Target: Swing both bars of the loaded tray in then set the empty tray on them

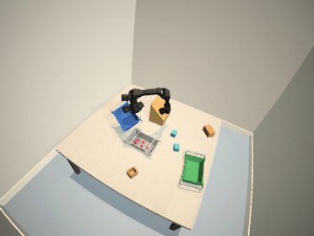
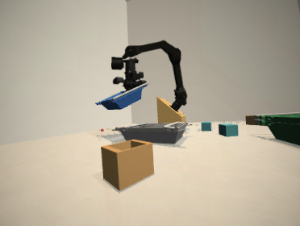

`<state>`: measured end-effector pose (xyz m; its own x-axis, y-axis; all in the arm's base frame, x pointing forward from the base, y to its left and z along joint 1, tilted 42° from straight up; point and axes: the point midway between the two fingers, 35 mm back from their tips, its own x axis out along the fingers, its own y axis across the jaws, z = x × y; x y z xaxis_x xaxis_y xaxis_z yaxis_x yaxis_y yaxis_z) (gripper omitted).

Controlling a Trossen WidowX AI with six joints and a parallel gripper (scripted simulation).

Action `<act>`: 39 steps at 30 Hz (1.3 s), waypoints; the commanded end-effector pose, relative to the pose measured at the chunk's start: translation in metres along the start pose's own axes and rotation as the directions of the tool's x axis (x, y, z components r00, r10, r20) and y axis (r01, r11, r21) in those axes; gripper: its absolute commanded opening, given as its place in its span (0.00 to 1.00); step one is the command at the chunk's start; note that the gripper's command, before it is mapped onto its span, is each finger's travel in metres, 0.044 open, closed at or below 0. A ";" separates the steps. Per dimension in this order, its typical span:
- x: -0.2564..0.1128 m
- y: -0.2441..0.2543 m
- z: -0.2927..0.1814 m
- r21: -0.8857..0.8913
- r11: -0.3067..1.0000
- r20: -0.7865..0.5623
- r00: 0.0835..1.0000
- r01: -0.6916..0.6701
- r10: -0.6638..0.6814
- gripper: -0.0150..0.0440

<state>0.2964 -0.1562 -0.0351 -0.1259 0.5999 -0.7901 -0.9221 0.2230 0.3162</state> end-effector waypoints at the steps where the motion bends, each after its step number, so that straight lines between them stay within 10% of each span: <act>1: -0.010 -0.003 0.022 -0.062 0.998 0.000 0.999 0.033 -0.033 0.25; 39: 0.011 0.027 0.189 -0.471 0.882 0.066 0.998 0.017 0.016 0.25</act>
<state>0.3375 0.0059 0.0581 -0.1430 0.6497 -0.7467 -0.9849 -0.1676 0.0428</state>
